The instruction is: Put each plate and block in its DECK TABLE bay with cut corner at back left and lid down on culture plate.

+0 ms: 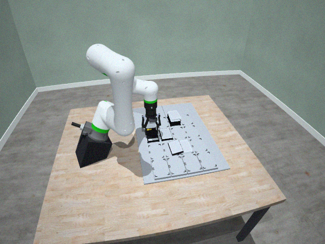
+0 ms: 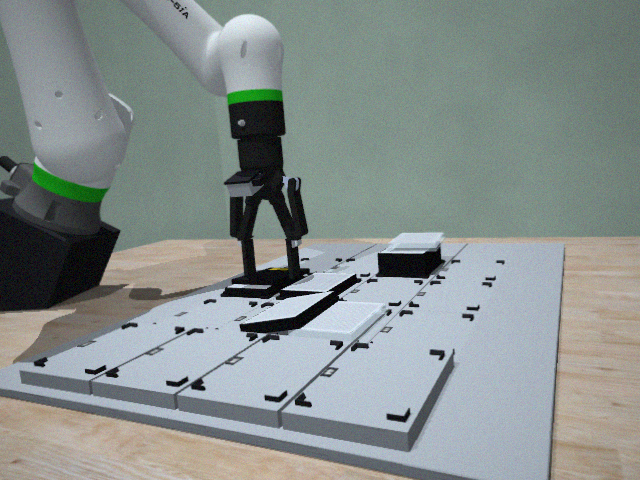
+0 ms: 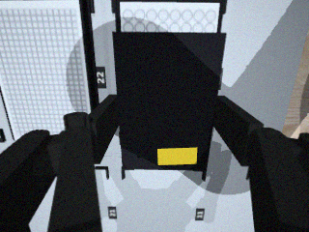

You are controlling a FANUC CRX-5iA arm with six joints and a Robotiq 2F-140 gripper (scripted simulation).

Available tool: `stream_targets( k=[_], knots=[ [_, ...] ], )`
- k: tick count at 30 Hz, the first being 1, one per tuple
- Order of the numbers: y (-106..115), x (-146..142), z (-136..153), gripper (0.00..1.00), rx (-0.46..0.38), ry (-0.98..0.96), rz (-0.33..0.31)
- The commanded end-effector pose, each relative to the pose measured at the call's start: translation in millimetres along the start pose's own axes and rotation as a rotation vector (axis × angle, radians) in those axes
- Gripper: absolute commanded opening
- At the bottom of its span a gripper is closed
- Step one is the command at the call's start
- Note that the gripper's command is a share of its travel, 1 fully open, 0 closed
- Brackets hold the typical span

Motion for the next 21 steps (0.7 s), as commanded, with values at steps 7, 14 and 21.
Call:
stream_targets(
  k=[7,14,21],
  knots=[
    [0.4,-0.4,0.3,0.58,-0.001,0.000,-0.001],
    [0.4,-0.4,0.3,0.10,-0.001,0.000,-0.001],
    [0.4,-0.4,0.3,0.10,-0.001,0.000,-0.001]
  ],
)
Point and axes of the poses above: the point where the finger pads meet when closed, its own y axis back along the fingers, its own x axis across the jaws, z = x × y, the point moved 10 cm from there along y, back along the fingers, and after that the axes turned 14 degrees about -y, right-handed, at the moved point
